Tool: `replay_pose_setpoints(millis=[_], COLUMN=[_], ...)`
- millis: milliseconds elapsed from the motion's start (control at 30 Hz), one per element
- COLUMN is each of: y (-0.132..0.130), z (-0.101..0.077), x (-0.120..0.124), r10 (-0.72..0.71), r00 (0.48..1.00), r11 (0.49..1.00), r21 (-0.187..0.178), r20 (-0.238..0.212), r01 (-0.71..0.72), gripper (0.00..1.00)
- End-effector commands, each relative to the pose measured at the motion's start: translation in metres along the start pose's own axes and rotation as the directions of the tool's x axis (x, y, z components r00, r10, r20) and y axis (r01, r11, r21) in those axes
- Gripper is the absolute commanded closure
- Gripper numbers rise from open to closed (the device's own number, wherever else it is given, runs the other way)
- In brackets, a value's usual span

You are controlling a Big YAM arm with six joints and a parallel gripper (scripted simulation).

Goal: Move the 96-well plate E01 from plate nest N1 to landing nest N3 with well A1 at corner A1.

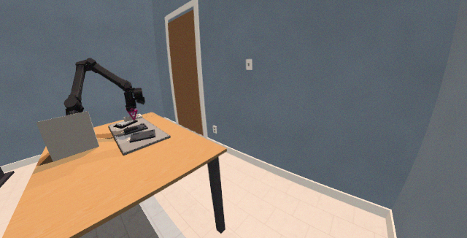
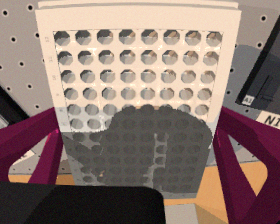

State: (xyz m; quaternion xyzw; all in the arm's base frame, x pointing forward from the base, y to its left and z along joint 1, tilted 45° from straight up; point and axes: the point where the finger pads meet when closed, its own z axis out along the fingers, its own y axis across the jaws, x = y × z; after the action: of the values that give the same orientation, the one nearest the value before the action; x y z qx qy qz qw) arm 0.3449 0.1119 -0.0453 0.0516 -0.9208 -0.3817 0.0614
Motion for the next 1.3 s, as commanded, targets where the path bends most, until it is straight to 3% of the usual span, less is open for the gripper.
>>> replay_pose_setpoints(millis=[0,1267], y=[-0.0083,-0.0071], z=[-0.0160,-0.0166], x=[-0.0225,-0.0239], r10=[-0.014,0.001], r00=[0.998,0.999], r11=[1.000,1.000], r21=[0.007,0.004], r20=[0.053,0.048], r01=[0.013,-0.001], gripper=[1.00,1.00])
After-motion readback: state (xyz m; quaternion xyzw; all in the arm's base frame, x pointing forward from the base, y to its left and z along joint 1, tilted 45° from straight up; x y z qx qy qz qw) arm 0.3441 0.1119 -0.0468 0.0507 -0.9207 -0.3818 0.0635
